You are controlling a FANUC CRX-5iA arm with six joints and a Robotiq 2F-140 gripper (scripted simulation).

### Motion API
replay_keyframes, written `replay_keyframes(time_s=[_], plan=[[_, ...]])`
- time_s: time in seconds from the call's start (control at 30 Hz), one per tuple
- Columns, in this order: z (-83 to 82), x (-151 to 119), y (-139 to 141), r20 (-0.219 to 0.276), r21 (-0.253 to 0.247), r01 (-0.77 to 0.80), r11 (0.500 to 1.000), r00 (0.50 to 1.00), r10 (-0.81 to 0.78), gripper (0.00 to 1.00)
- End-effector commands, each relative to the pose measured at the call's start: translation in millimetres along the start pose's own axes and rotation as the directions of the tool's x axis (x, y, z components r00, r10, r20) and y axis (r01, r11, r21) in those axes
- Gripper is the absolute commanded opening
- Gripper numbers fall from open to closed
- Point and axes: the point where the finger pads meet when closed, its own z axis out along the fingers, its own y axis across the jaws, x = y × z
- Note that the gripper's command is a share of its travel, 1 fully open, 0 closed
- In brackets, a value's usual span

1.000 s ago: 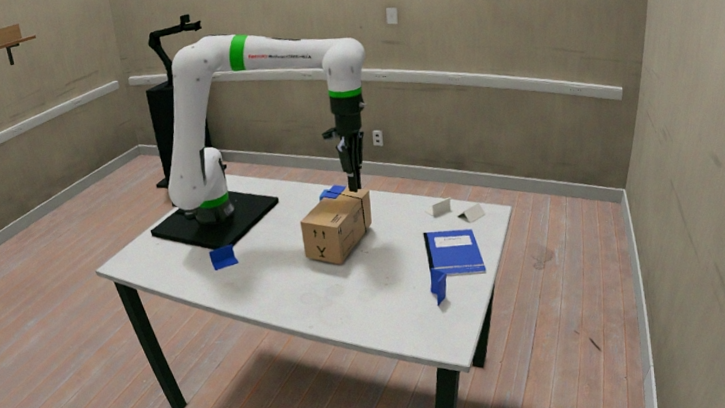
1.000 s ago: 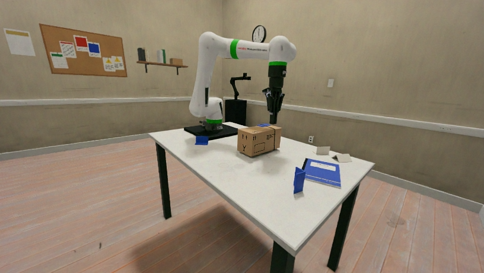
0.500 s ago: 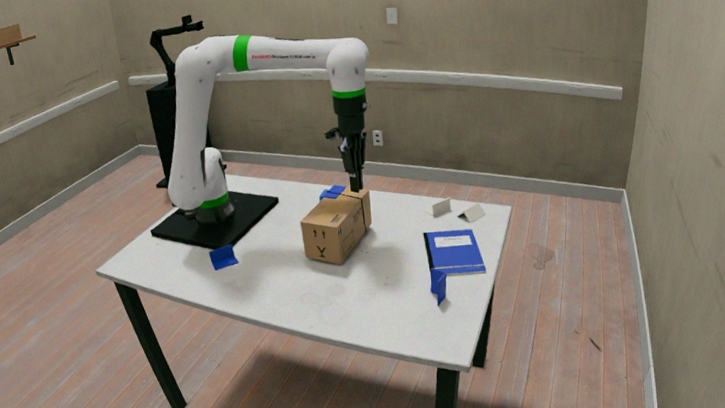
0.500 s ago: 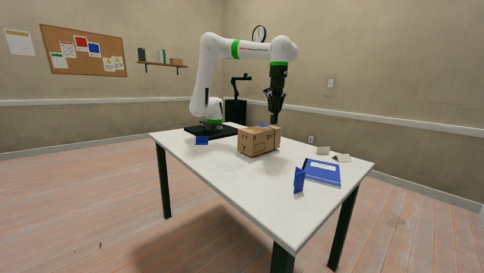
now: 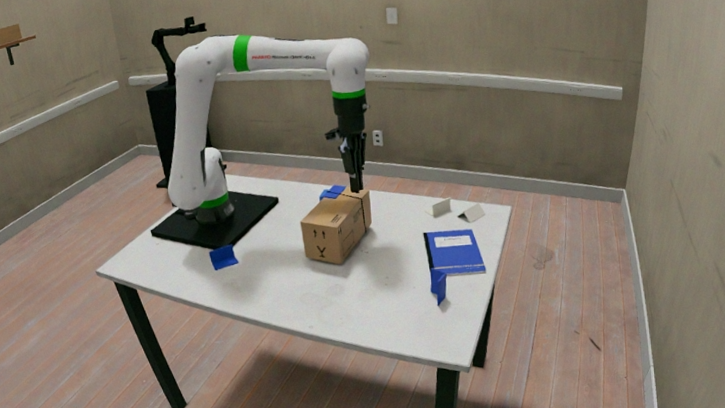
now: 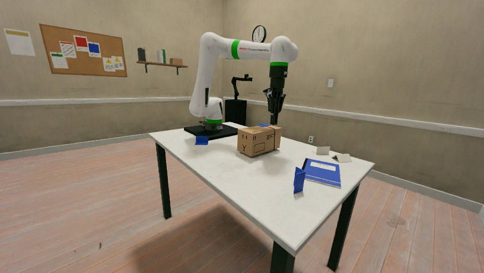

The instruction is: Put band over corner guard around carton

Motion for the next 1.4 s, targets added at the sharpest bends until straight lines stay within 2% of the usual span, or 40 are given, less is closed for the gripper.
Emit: replay_keyframes(time_s=[0.0,1.37], plan=[[0.0,0,0,0.002,0.000,0.000,1.000,1.000,0.000,0.18],[19.9,-1,0,0.002,0.000,0.000,1.000,1.000,0.000,0.18]])
